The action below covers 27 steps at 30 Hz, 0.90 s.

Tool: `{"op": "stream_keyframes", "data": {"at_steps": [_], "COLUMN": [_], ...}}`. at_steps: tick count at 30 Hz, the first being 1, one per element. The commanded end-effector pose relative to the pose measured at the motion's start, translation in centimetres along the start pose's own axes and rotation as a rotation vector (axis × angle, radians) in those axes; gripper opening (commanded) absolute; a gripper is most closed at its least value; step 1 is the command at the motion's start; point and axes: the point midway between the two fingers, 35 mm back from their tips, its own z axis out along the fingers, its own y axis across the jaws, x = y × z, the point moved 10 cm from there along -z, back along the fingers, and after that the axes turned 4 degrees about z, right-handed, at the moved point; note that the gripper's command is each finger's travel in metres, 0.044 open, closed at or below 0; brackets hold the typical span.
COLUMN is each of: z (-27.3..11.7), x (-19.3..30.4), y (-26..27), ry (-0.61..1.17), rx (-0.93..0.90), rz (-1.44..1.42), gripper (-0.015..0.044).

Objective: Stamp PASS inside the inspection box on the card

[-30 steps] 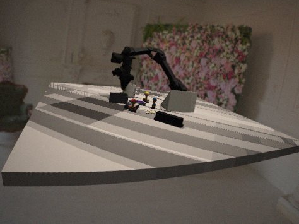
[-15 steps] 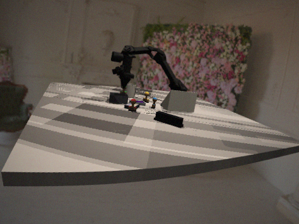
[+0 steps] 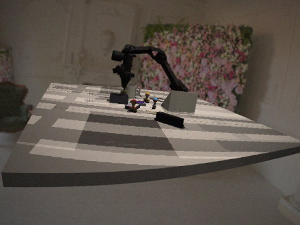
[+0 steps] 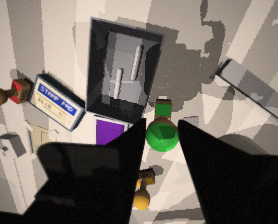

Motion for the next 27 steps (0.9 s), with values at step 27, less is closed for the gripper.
{"op": "stream_keyframes", "data": {"at_steps": [27], "z": [-1.5], "x": [-0.1], "y": [-0.2], "ry": [0.000], "rx": [-0.025], "rz": [0.006], "gripper": [0.0000]}}
